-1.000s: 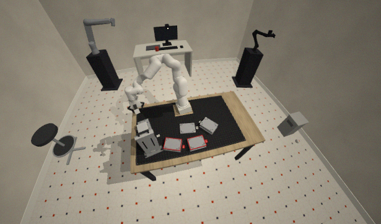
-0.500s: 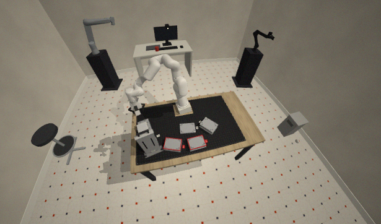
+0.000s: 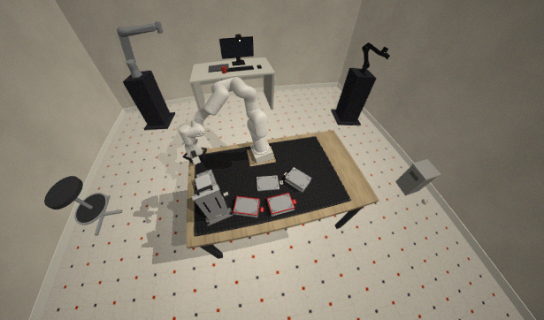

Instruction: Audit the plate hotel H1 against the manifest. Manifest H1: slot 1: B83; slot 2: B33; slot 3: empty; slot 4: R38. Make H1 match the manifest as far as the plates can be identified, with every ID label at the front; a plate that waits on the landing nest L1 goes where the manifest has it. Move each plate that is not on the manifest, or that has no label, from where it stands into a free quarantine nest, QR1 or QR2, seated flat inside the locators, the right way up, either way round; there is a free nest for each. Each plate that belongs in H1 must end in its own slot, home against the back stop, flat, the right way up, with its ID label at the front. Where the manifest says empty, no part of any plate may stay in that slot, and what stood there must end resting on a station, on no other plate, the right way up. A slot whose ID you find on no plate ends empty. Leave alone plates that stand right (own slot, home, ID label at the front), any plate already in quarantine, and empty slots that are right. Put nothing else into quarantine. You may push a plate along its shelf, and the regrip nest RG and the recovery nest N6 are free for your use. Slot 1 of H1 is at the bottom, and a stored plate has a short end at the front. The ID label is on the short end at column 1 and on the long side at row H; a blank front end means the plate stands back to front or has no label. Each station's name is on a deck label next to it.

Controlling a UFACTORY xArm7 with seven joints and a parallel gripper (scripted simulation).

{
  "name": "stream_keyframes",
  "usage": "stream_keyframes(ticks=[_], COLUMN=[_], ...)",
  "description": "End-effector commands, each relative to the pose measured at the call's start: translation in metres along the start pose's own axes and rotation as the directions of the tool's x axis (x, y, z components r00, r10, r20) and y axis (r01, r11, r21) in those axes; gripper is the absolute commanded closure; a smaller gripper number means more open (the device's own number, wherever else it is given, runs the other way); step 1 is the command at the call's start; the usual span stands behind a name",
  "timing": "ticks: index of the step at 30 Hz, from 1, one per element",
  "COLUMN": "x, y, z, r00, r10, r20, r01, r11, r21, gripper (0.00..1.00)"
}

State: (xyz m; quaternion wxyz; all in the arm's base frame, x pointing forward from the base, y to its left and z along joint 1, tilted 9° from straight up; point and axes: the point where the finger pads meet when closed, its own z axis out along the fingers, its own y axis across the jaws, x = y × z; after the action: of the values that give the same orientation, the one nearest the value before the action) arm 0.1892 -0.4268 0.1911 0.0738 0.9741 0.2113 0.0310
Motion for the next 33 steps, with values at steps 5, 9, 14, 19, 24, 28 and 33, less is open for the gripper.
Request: stream_keyframes(ticks=[5,9,14,19,24,28,33], x=[-0.0002,-0.0002,-0.0002,-0.0003,-0.0003,-0.0003,-0.0004], y=[0.0013,0.0012,0.0012,0.0012,0.0011,0.0012,0.0011], z=[-0.0015,-0.0014,-0.0015,-0.0014,-0.0014,-0.0014,-0.0014], r00=[0.993,0.983,0.964,0.938,0.92,0.892,0.851], r10=[-0.001,-0.001,-0.002,-0.002,-0.002,-0.002,-0.002], r20=[-0.119,-0.185,-0.266,-0.345,-0.392,-0.452,-0.525], r01=[0.001,0.001,0.001,0.001,0.001,0.001,0.001], r11=[1.0,1.0,1.0,1.0,1.0,1.0,1.0], r21=[-0.003,-0.003,-0.003,-0.003,-0.003,-0.003,-0.002], gripper=[0.0,0.0,0.0,0.0,0.0,0.0,0.0])
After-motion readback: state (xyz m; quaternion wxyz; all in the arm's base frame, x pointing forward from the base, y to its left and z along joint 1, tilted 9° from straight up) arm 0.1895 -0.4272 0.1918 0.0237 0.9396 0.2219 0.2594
